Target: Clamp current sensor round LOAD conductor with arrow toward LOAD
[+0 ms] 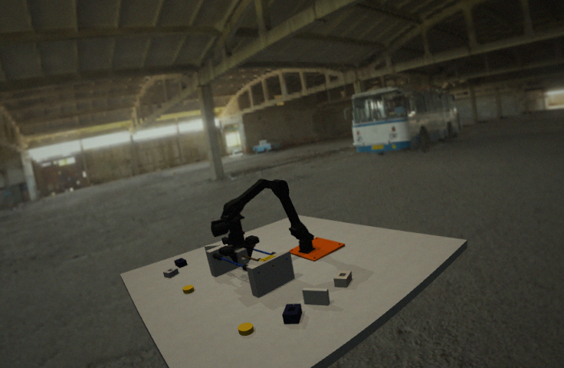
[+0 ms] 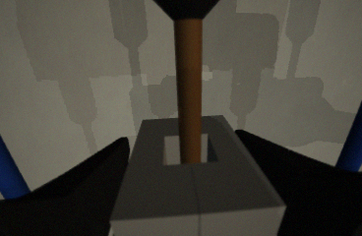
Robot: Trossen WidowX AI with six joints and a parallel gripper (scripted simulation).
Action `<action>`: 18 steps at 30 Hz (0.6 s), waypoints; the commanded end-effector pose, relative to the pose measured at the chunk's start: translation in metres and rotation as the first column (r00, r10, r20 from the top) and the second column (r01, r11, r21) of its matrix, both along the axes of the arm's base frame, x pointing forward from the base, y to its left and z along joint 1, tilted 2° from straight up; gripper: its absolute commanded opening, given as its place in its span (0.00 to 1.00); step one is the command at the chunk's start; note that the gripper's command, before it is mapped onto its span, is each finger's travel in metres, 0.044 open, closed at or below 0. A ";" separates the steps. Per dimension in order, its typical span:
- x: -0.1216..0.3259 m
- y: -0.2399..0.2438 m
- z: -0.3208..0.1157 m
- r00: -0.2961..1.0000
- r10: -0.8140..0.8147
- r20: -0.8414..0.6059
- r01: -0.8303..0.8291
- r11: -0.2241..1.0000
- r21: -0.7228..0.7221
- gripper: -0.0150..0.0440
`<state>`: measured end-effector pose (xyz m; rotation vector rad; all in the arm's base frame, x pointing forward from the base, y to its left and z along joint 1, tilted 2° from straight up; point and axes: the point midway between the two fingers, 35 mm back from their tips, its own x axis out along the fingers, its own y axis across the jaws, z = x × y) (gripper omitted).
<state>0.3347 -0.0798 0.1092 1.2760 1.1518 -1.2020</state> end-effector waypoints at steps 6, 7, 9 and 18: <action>0.000 0.000 0.000 1.000 0.000 0.000 0.000 1.000 0.000 1.00; 0.000 0.000 0.000 1.000 0.000 0.000 0.000 1.000 0.000 1.00; 0.000 0.000 0.000 1.000 0.000 0.000 0.000 1.000 0.000 1.00; -0.031 0.002 0.098 0.971 -0.002 0.240 0.005 1.000 -0.011 1.00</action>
